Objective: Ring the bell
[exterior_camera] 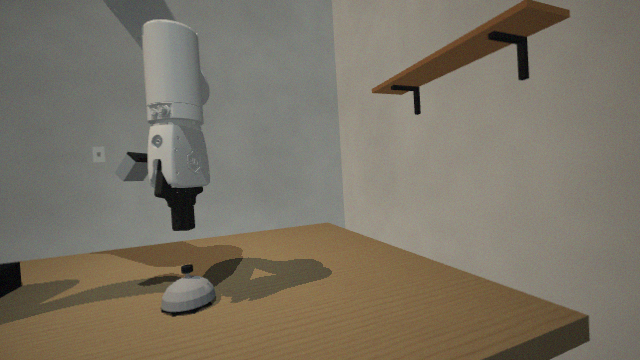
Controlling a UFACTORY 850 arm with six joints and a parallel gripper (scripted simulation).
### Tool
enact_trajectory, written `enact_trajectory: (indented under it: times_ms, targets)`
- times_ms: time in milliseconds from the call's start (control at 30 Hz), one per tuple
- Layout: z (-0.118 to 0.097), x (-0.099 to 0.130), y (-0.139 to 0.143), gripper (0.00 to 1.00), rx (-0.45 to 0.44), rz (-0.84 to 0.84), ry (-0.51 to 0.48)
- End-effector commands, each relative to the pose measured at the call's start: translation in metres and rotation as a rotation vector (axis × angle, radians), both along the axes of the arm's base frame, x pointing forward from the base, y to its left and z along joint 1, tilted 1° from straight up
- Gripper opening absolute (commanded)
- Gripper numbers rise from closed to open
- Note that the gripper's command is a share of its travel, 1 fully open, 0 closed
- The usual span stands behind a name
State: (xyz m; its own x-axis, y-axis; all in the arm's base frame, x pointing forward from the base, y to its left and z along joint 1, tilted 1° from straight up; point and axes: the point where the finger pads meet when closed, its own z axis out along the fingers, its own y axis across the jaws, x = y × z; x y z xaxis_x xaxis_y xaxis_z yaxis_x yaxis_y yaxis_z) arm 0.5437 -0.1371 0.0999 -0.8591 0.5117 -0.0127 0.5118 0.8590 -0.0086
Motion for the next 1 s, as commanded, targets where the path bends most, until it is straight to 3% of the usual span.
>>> enact_trajectory:
  times_ms: [0,967]
  targets:
    - [-0.004,0.001,0.000,0.00,0.000,0.000,-0.002]
    - [-0.047,0.002,-0.001,0.00,0.000,0.000,-0.002]
